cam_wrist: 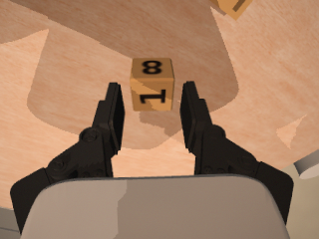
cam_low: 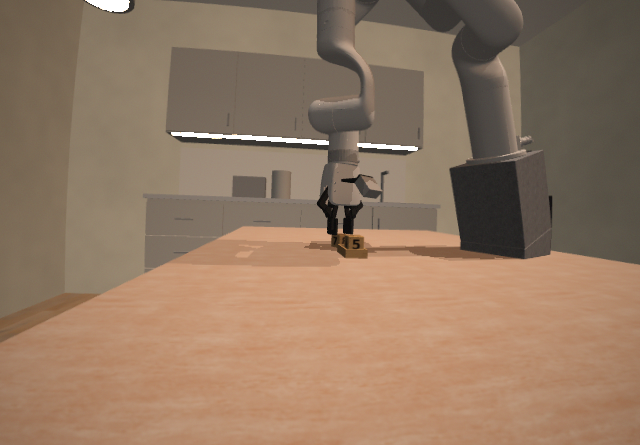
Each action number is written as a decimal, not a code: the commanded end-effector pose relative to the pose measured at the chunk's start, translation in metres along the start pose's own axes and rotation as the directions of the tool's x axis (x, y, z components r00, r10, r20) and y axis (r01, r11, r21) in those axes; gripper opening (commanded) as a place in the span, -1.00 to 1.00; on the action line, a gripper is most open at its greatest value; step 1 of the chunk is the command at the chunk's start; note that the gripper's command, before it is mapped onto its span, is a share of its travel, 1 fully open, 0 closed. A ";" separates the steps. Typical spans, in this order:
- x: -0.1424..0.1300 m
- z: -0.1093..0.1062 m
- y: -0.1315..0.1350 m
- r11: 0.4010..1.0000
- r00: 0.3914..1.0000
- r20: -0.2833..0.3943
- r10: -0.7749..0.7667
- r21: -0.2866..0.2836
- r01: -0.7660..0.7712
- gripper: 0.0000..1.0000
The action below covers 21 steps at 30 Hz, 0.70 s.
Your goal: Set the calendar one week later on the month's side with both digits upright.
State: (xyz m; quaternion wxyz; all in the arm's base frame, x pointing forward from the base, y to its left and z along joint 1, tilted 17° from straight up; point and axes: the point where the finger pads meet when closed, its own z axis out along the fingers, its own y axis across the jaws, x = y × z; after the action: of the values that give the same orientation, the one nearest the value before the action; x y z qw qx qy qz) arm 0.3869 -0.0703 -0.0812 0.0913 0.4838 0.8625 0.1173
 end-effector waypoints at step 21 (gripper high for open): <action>-0.001 -0.071 0.001 1.000 1.000 -0.004 0.001 0.001 -0.001 1.00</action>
State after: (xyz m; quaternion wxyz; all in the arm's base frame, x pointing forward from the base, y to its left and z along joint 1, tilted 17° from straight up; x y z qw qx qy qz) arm 0.3685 -0.0778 -0.0165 0.1042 0.4834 0.8608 0.1201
